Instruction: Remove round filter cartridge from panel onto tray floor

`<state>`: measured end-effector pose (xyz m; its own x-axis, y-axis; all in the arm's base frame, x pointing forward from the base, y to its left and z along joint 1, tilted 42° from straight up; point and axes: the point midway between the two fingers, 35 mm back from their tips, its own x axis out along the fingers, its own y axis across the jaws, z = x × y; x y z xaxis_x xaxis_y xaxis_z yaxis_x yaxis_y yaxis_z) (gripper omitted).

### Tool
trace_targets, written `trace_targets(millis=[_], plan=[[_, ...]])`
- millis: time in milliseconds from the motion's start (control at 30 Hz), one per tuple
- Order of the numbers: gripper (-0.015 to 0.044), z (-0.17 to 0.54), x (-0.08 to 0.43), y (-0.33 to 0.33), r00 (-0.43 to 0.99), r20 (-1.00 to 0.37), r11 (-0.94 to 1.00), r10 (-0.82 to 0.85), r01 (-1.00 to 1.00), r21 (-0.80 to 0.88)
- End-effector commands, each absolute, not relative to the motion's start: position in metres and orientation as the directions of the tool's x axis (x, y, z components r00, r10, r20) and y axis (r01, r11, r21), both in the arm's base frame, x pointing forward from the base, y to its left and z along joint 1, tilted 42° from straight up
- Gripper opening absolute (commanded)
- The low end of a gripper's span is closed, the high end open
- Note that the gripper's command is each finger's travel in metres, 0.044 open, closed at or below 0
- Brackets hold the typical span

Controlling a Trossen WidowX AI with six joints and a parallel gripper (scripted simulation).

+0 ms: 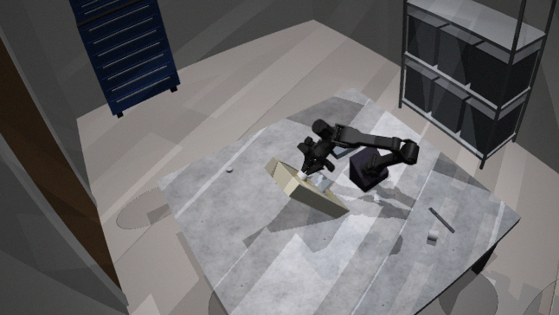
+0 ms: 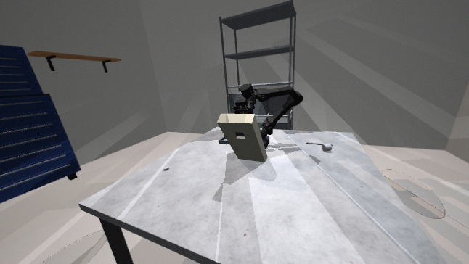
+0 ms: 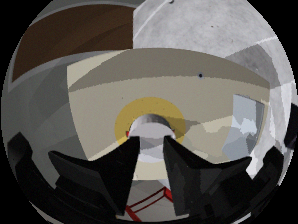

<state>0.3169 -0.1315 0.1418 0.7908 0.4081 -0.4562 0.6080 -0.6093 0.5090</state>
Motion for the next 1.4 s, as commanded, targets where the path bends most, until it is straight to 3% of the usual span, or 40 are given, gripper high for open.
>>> trace_targets(millis=[0, 433, 1267, 1367], plan=[[0.0, 0.152, 0.297, -0.144, 0.795, -0.459, -0.6, 0.397, 0.603, 0.526], [0.0, 0.163, 0.279, -0.149, 0.8, -0.45, -0.59, 0.397, 0.598, 0.542], [0.0, 0.113, 0.241, -0.105, 0.8, -0.451, -0.591, 0.397, 0.598, 0.541], [0.0079, 0.117, 0.245, -0.109, 0.794, -0.458, -0.595, 0.4, 0.605, 0.528]])
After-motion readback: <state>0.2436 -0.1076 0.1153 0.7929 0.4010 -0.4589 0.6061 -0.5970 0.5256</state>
